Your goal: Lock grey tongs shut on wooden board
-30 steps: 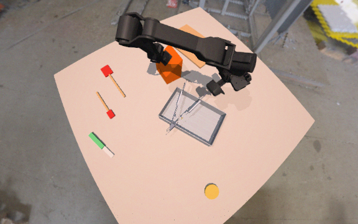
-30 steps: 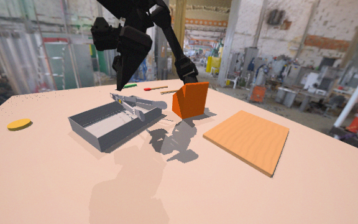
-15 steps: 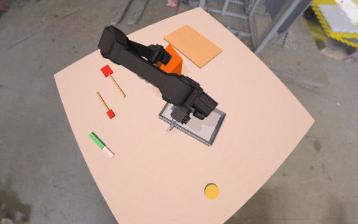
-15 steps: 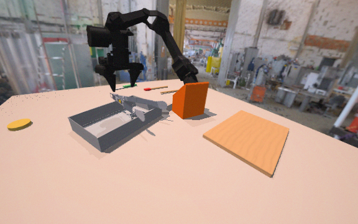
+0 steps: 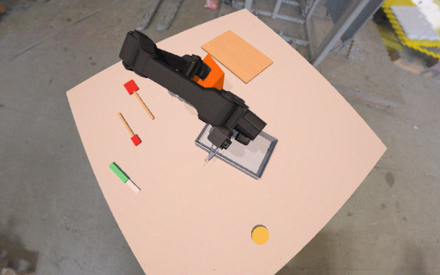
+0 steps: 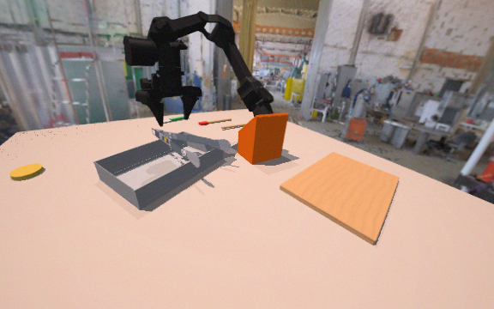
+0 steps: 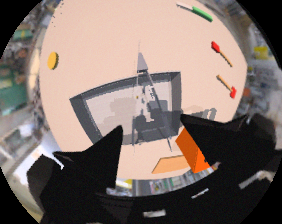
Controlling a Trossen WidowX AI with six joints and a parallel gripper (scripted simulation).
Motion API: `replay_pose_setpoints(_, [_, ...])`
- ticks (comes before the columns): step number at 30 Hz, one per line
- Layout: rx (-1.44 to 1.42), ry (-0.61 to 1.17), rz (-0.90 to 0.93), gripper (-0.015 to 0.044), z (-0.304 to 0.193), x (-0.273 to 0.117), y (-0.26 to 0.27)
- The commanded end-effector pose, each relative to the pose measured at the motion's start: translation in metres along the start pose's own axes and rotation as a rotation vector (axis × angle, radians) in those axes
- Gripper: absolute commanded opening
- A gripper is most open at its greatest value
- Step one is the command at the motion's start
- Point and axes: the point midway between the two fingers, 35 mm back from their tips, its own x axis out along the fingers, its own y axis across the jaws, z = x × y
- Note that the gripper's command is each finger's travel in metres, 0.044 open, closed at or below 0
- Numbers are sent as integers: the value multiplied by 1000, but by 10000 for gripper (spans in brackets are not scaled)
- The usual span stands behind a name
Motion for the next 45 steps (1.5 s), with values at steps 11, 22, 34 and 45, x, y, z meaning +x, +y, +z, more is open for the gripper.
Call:
replay_pose_setpoints(11, [2,-3,1,440,1,21,2])
replay_pose_setpoints(22, [2,-3,1,440,1,39,4])
replay_pose_setpoints(34, [2,-4,1,440,1,59,3])
replay_pose_setpoints(45, [2,-6,0,440,1,76,2])
